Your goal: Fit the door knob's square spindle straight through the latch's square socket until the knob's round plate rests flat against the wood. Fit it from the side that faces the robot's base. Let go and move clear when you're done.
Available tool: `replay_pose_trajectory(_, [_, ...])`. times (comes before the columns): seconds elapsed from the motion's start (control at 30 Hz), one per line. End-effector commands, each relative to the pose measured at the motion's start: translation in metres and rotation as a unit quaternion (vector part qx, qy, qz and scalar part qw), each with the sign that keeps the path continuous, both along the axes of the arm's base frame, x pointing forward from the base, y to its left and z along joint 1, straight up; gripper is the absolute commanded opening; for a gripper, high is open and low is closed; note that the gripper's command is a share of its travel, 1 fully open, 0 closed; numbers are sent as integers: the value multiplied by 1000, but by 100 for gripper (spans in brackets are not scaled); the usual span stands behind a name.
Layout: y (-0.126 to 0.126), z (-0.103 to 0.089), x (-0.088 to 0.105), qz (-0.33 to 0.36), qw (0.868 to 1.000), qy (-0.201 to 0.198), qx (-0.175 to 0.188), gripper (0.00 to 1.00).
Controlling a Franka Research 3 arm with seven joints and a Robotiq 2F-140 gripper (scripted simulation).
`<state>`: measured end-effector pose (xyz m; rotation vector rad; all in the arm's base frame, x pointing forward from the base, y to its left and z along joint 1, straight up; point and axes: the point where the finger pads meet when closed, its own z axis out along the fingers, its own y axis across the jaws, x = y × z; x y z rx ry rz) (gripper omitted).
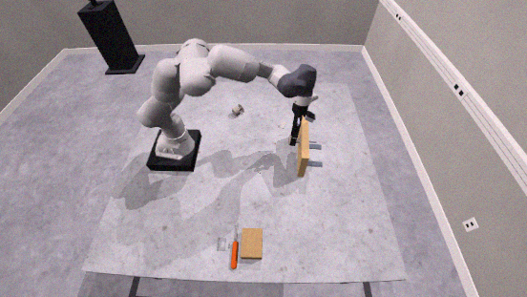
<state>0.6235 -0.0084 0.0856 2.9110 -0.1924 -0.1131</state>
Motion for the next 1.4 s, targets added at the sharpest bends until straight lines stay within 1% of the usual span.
replay_pose_trajectory(0.0, [1, 2, 2, 5, 1000, -1, -1, 42])
replay_pose_trajectory(0.73, [1, 2, 3, 5, 1000, -1, -1, 42])
replay_pose_trajectory(0.77, [1, 2, 3, 5, 1000, -1, -1, 57])
replay_pose_trajectory(1.37, [1, 2, 3, 5, 1000, -1, -1, 57])
